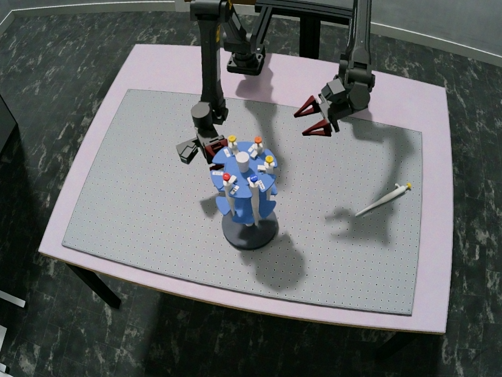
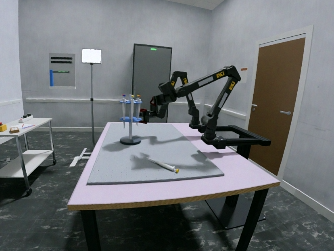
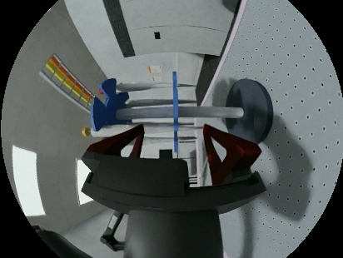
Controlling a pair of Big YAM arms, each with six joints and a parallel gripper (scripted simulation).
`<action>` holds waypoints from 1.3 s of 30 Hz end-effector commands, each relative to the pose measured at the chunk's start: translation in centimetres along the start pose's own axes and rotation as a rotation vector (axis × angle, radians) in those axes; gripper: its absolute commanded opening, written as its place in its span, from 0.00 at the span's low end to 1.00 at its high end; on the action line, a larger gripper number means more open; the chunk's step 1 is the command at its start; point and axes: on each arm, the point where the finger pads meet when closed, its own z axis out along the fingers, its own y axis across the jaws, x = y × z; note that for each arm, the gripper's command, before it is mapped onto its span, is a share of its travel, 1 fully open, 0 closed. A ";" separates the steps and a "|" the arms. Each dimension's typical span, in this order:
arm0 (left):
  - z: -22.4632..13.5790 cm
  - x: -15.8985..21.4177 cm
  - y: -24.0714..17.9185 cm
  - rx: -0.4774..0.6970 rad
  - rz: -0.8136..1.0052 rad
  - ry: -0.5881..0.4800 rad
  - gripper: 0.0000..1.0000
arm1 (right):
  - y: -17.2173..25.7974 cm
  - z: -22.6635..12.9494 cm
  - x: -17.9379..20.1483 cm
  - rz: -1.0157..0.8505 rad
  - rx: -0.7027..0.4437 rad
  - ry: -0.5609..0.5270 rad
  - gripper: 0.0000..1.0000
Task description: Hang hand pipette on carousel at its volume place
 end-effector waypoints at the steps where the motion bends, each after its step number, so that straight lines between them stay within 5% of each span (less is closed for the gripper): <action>1: -0.3 -2.2 1.0 -0.018 0.053 -0.024 0.65 | 0.4 2.1 0.1 -0.022 -0.011 0.014 0.83; 15: -0.3 -2.2 1.0 -0.018 0.053 -0.024 0.65 | 0.6 2.5 0.2 -0.021 -0.011 0.016 0.73; 22: -0.3 -2.2 1.0 -0.018 0.053 -0.024 0.65 | 1.0 1.9 0.4 -0.027 -0.019 0.014 0.15; 28: -0.3 -2.2 1.0 -0.018 0.053 -0.024 0.65 | 1.6 1.5 0.0 -0.034 -0.030 0.005 0.00; 35: -0.3 -2.2 1.0 -0.018 0.053 -0.024 0.65 | 2.1 1.5 0.5 -0.033 -0.038 0.004 0.00; 39: -0.3 -2.2 1.0 -0.018 0.053 -0.024 0.65 | 1.8 1.3 1.7 -0.014 -0.035 -0.087 0.00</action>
